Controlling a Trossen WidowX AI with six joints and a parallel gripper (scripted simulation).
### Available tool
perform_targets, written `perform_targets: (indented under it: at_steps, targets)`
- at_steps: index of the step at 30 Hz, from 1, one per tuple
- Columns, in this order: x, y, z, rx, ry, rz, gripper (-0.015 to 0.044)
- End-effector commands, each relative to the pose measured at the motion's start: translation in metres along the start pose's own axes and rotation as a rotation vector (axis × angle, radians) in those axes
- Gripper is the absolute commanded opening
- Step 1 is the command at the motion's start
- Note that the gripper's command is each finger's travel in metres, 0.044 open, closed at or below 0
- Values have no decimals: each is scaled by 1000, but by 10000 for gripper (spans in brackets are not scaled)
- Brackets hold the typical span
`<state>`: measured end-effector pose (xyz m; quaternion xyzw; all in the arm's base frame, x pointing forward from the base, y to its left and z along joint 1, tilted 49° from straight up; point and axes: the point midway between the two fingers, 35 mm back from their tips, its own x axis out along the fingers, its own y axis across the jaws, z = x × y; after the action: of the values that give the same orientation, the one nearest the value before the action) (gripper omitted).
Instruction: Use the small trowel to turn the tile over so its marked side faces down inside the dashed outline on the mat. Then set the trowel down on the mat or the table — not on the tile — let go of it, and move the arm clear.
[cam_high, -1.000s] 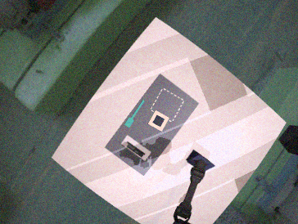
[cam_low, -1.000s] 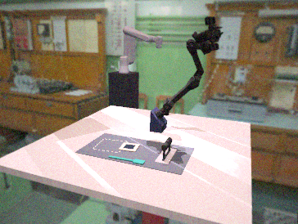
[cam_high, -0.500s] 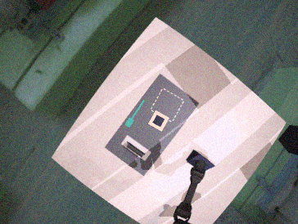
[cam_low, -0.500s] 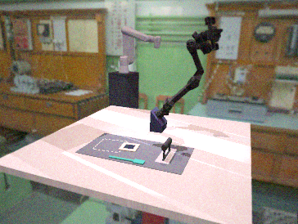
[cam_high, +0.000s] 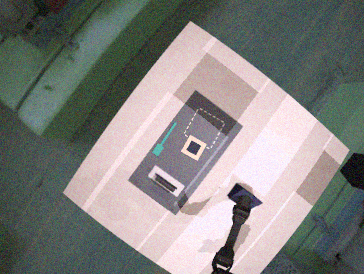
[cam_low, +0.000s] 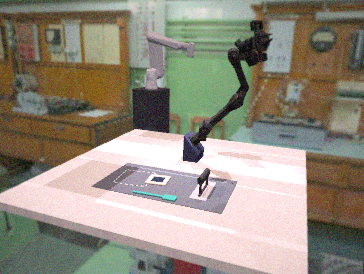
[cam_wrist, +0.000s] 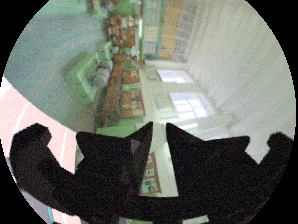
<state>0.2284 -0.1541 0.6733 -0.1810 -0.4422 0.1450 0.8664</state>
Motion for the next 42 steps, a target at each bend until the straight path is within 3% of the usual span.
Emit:
perform_targets:
  at_steps: [1,18,22,35,42]
  targets:
    - [0,0,0,0,0,0,100]
    - [0,0,0,0,0,0,100]
    - [0,0,0,0,0,0,0]
    - [0,0,0,0,0,0,0]
    - [0,-1,-2,8,1,-4,179]
